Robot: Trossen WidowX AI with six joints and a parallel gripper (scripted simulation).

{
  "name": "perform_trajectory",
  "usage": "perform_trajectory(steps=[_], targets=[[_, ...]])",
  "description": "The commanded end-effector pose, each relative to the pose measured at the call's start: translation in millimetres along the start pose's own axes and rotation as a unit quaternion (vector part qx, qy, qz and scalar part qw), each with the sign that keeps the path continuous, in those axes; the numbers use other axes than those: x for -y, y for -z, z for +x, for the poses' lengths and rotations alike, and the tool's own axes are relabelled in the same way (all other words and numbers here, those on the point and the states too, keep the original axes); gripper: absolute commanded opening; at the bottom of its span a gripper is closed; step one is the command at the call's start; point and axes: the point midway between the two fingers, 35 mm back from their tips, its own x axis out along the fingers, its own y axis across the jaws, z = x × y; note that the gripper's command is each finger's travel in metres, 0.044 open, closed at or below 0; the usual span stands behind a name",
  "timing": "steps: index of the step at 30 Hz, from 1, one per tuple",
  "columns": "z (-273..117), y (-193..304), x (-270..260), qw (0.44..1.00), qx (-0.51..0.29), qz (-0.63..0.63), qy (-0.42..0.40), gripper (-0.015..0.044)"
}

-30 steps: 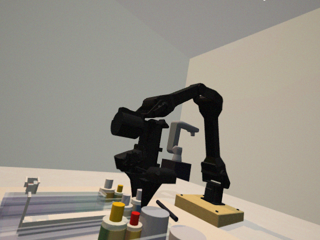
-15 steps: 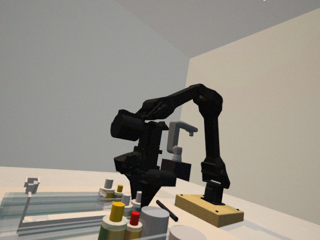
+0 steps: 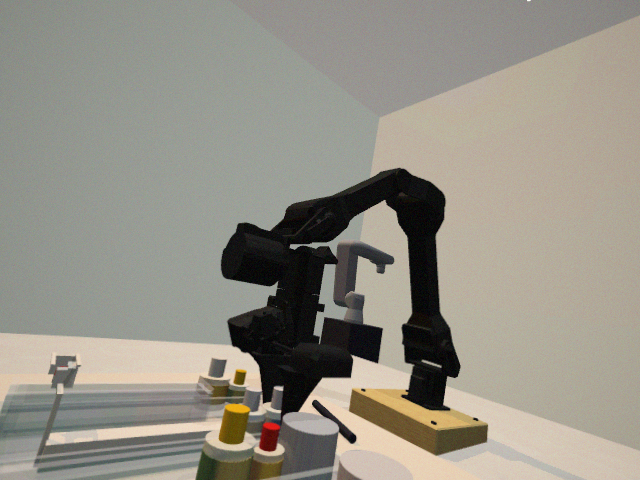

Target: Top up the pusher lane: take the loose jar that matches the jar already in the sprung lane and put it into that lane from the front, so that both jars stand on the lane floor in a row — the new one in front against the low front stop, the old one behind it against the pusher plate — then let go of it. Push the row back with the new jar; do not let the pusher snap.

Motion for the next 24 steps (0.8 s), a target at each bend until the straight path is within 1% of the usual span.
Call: perform_trajectory(steps=[1, 24], targets=[[0.2, -2.3, 0.2, 1.0, 0.007, -0.002, 0.001, 0.0], [0.3, 1.6, 0.2, 1.0, 0.007, -0.002, 0.001, 0.0]])
